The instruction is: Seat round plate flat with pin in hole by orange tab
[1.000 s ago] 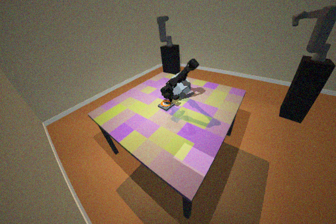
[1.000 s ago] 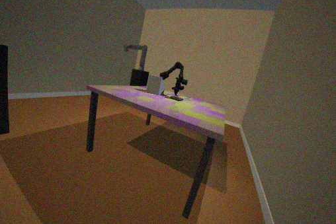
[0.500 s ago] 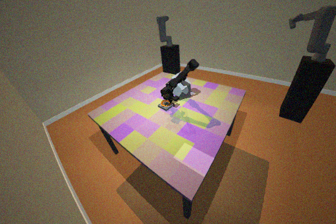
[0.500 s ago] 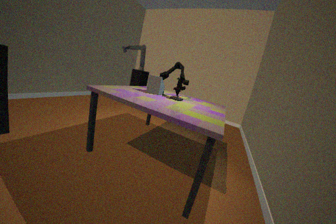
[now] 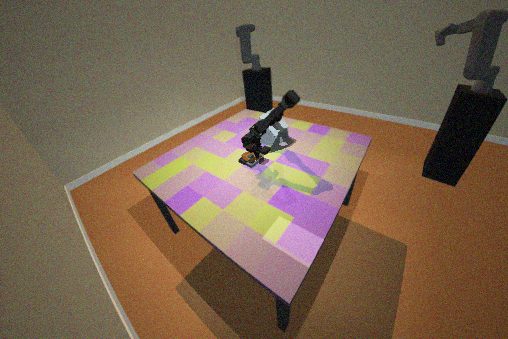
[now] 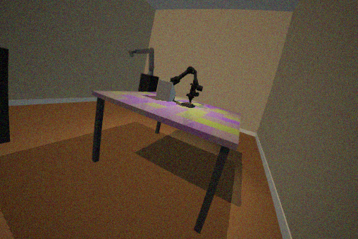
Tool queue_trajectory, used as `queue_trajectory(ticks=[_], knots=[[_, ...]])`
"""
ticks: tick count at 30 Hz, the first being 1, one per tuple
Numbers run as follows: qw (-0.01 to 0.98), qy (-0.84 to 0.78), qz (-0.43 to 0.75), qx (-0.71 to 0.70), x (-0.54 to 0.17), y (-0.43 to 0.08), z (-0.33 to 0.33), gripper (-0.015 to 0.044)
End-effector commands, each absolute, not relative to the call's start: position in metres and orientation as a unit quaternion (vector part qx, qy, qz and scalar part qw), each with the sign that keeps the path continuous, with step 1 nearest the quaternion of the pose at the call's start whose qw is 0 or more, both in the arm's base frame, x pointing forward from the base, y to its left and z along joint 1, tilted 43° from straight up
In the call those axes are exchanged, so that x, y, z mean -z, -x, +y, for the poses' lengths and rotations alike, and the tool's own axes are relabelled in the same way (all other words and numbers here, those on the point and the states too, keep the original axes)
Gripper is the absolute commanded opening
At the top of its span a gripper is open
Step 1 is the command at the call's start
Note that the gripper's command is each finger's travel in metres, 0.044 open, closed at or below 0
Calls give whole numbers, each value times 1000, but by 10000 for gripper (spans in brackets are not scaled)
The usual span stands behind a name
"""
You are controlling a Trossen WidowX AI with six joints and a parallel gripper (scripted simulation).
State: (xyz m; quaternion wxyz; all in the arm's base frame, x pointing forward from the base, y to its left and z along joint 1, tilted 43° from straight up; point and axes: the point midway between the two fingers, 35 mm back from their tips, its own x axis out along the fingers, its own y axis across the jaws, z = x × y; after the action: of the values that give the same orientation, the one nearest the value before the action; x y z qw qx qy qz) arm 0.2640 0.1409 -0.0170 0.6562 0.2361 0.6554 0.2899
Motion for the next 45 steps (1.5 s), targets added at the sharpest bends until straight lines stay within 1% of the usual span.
queue_trajectory(ticks=[1, 45], knots=[[658, -236, 654, -289, 17, -270, 141, 0], [659, -235, 653, -289, 31, -318, 118, 0]])
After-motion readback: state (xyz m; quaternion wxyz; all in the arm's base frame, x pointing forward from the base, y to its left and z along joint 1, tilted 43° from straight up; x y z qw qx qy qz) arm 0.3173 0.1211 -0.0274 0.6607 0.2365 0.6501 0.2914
